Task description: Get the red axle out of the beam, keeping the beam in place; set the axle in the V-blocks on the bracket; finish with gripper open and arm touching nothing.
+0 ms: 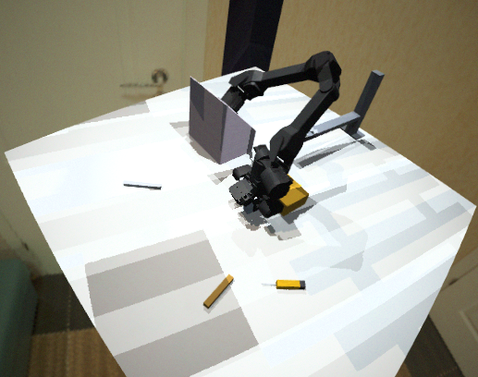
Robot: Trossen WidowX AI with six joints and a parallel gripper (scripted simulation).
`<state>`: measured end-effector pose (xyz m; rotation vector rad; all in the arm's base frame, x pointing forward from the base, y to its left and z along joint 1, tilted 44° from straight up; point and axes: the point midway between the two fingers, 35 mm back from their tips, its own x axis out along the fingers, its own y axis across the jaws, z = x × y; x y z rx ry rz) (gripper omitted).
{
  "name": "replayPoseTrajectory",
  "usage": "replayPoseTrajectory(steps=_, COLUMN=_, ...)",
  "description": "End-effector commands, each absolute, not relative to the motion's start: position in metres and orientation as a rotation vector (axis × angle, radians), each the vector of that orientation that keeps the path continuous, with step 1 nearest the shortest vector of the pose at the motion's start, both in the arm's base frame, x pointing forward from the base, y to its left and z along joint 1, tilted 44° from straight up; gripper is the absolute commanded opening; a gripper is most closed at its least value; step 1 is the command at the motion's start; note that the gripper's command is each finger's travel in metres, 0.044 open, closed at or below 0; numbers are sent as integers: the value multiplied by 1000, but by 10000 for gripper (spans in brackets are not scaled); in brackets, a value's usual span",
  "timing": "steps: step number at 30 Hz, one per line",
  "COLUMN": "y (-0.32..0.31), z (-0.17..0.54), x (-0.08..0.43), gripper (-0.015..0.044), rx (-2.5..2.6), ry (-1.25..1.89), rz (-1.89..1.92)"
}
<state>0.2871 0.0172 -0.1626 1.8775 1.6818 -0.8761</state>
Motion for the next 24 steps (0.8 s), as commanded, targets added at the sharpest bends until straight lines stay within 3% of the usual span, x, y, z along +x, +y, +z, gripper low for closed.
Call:
replayPoseTrajectory(steps=1, y=17, z=-163, x=287, gripper=26, rx=1878, ry=1682, rz=-876)
replayPoseTrajectory(steps=17, y=8, z=-154, x=287, gripper=440, rx=1884, ry=1687, rz=-880)
replayPoseTrajectory(steps=24, y=-1, z=-144, x=286, gripper=440, rx=1884, ry=1687, rz=-880)
